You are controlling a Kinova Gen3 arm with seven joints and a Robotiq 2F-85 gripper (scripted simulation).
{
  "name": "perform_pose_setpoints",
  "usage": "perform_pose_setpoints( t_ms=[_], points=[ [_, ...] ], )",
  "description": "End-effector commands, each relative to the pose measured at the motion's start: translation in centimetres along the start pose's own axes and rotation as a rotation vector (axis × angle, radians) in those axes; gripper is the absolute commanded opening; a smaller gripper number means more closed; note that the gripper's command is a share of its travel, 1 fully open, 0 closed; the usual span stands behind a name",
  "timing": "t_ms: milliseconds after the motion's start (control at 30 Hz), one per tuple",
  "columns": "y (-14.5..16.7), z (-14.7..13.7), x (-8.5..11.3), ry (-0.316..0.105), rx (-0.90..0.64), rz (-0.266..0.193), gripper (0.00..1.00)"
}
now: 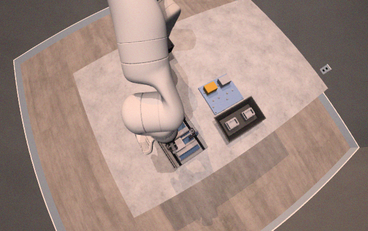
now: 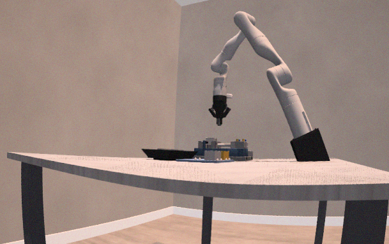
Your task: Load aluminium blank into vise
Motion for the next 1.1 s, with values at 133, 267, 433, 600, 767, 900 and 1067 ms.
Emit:
perform_pose_setpoints(
  t_ms=[133, 267, 433, 600, 767, 900, 1067],
  points=[
    [0.0, -0.6, 0.0, 0.007, -0.186, -0.004, 0.0],
    [-0.1, -0.8, 0.0, 0.007, -0.251, -0.004, 0.0],
    [-0.4, -1.4, 0.0, 0.009, -0.43, -0.005, 0.0],
    [-0.7, -2.1, -0.1, 0.01, -0.626, -0.005, 0.0],
    [-0.9, -2.6, -0.1, 0.01, -0.745, -0.004, 0.0],
    [-1.2, -3.1, 0.0, 0.01, -0.899, -0.003, 0.0],
    [-1.4, -3.8, 0.0, 0.009, -1.076, -0.002, 0.0]
  ],
)
Point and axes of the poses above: the point where the finger pads meet when closed, its own x axis back along the fingers, its own z axis across the jaws, y = z × x, the point moved 2 cm from there along x, back along the fingers, and after that the axes turned 13 degrees about -x, right-handed, at the moved point
